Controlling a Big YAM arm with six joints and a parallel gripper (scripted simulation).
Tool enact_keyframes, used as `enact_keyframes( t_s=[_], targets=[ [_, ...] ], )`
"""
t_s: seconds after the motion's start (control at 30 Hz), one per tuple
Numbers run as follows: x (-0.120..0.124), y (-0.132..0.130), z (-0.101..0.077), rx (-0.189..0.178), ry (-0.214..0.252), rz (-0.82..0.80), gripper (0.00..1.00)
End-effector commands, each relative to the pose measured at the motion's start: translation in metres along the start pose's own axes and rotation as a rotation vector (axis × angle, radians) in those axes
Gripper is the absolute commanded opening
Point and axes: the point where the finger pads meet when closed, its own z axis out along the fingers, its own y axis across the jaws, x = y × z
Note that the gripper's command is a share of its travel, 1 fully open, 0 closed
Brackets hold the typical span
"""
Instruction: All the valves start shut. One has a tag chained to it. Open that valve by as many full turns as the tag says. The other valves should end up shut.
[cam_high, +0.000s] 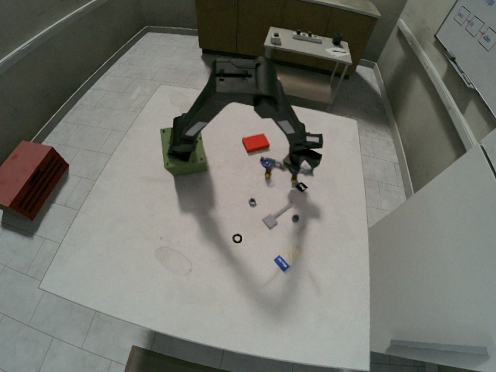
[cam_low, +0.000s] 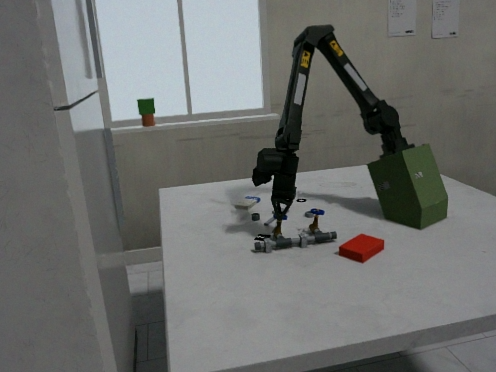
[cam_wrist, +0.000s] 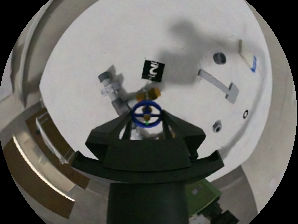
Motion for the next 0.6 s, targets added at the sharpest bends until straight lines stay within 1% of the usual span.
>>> enact_keyframes(
  t_s=[0.0, 0.43, 0.47, 0.57],
  targets=[
    [-0.0105, 0.0045, 0.0064, 0.000, -0.013, -0.085, 0.00],
    [-0.0106, 0.0045, 0.0064, 0.000, -0.013, -0.085, 0.00],
    [-0.0106, 0.0045, 0.0064, 0.000, -0.013, -0.085, 1.00],
    [-0.0105, 0.0045, 0.0064, 0.000, -0.013, -0.085, 1.00]
  ],
)
